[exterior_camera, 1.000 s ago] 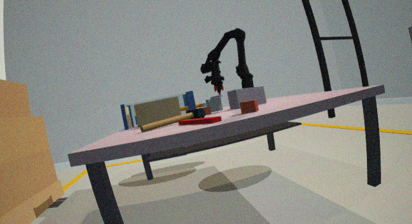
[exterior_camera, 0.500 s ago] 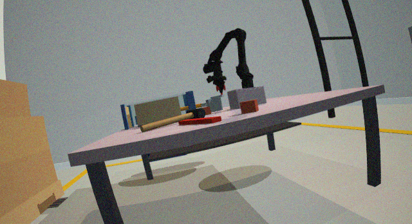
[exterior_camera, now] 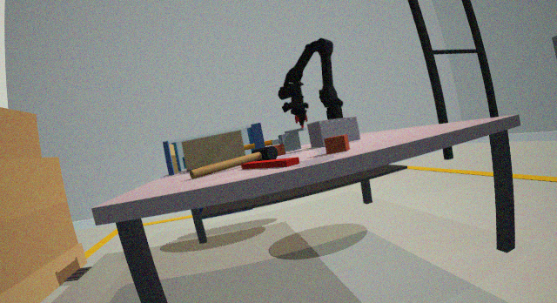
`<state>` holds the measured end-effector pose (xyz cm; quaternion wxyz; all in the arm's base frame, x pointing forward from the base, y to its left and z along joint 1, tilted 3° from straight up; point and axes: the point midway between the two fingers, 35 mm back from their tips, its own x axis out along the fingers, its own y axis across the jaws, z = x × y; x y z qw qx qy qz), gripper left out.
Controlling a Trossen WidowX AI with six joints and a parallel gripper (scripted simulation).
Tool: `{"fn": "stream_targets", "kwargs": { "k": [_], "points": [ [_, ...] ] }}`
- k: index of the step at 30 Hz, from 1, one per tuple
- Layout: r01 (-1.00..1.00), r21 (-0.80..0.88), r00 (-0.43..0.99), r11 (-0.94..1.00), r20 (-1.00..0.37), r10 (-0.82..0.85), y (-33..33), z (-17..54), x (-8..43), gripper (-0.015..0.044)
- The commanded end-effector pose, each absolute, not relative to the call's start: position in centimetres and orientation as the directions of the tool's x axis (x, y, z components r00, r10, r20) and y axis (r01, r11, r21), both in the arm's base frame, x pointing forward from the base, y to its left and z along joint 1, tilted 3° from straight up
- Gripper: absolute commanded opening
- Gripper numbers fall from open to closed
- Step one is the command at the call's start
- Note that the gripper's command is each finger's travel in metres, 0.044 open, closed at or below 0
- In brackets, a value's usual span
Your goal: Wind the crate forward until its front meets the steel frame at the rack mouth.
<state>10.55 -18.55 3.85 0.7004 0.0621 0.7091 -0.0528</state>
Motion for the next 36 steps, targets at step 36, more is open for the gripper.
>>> {"fn": "stream_targets", "kwargs": {
  "k": [36],
  "points": [
    [0.171, -0.016, -0.045, 0.985, -0.999, -0.009, -23.0, 3.9, 6.9, 0.0000]
  ]
}}
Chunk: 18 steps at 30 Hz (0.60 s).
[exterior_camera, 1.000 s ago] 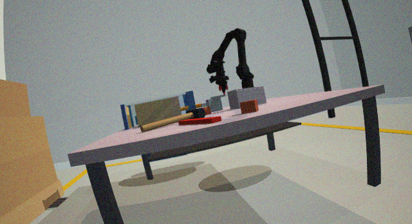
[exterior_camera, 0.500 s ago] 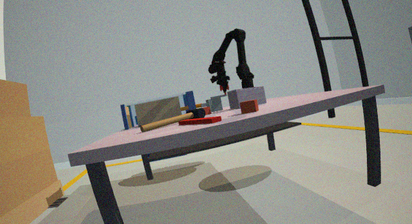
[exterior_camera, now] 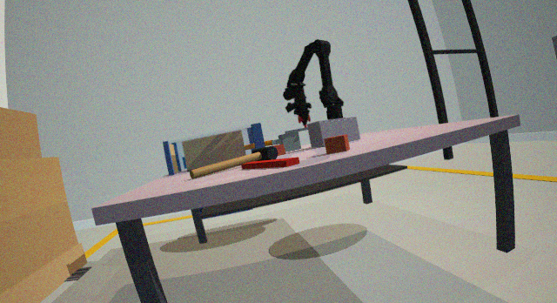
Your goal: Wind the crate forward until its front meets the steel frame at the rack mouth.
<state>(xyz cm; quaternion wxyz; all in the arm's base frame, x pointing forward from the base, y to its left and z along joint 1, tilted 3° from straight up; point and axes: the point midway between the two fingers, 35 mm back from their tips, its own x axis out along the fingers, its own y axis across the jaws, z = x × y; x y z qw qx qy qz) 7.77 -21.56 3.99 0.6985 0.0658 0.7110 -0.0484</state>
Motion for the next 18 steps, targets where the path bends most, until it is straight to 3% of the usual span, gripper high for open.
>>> {"fn": "stream_targets", "kwargs": {
  "k": [1, 18],
  "points": [
    [0.171, -0.016, -0.045, 0.985, -0.999, -0.009, -23.1, 3.9, 6.9, 0.0000],
    [0.171, -0.018, -0.045, 0.985, -0.999, -0.011, -25.2, 4.0, 6.3, 0.0000]
  ]
}}
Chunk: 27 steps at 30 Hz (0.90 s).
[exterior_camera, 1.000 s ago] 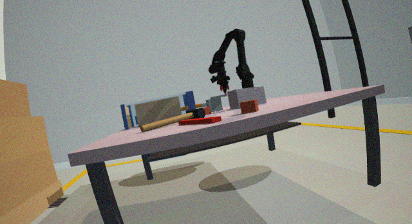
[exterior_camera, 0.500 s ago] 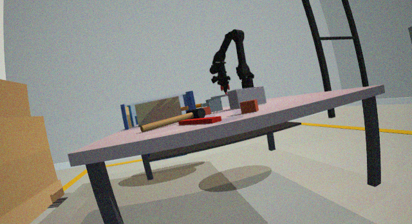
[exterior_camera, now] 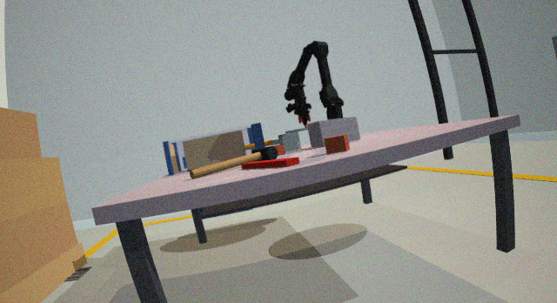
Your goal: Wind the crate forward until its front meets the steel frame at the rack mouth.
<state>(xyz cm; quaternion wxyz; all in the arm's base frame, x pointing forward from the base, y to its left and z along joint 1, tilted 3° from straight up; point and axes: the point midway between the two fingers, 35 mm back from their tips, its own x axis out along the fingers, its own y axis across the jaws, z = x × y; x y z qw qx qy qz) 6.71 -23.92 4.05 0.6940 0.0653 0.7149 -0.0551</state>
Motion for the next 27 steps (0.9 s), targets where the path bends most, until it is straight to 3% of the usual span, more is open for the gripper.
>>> {"fn": "stream_targets", "kwargs": {
  "k": [1, 27],
  "points": [
    [0.171, -0.018, -0.045, 0.985, -0.999, -0.011, -25.3, 4.0, 6.3, 0.0000],
    [0.171, -0.021, -0.045, 0.985, -0.999, -0.014, -29.3, 4.1, 6.6, 0.0000]
  ]
}}
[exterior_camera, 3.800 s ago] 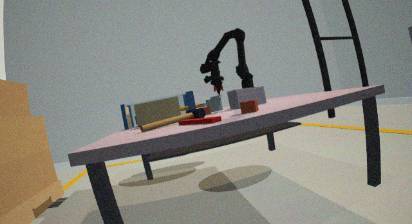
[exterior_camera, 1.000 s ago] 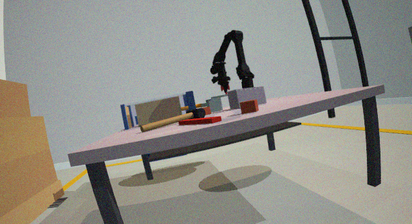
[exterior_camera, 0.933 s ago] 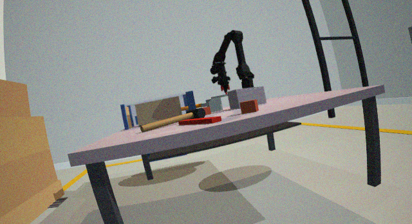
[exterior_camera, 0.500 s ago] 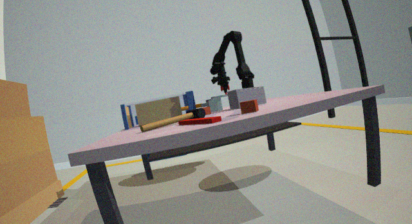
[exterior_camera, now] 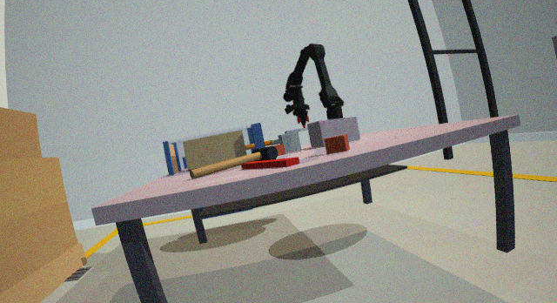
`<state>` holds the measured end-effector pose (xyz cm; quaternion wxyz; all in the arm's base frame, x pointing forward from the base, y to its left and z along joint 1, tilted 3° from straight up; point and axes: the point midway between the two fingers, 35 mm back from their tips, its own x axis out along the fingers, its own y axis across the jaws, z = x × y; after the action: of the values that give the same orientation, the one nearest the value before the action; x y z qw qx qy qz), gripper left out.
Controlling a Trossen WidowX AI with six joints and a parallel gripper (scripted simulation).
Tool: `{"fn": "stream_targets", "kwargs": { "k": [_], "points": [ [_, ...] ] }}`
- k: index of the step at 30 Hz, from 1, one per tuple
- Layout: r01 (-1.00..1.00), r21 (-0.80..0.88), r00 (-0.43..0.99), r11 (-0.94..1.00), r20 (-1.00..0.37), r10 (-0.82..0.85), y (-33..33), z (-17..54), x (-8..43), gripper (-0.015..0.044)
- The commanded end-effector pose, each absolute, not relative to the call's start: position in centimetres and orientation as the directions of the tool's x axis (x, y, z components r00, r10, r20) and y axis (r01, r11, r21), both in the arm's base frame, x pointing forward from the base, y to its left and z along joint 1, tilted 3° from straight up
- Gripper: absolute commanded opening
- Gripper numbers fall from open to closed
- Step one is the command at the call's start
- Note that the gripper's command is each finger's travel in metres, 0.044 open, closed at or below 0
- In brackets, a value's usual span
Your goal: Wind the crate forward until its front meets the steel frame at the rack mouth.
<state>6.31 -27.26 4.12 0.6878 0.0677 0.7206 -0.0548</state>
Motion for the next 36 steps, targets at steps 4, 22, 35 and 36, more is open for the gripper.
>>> {"fn": "stream_targets", "kwargs": {
  "k": [4, 22, 35, 36],
  "points": [
    [0.171, -0.022, -0.045, 0.985, -0.999, -0.014, -30.2, 4.1, 6.8, 0.0000],
    [0.171, -0.023, -0.044, 0.985, -0.999, -0.016, -32.2, 4.1, 7.8, 0.0000],
    [0.171, -0.024, -0.043, 0.985, -0.999, -0.017, -33.4, 4.1, 8.8, 0.0000],
    [0.171, -0.024, -0.043, 0.985, -0.999, -0.017, -33.6, 4.1, 8.9, 0.0000]
  ]
}}
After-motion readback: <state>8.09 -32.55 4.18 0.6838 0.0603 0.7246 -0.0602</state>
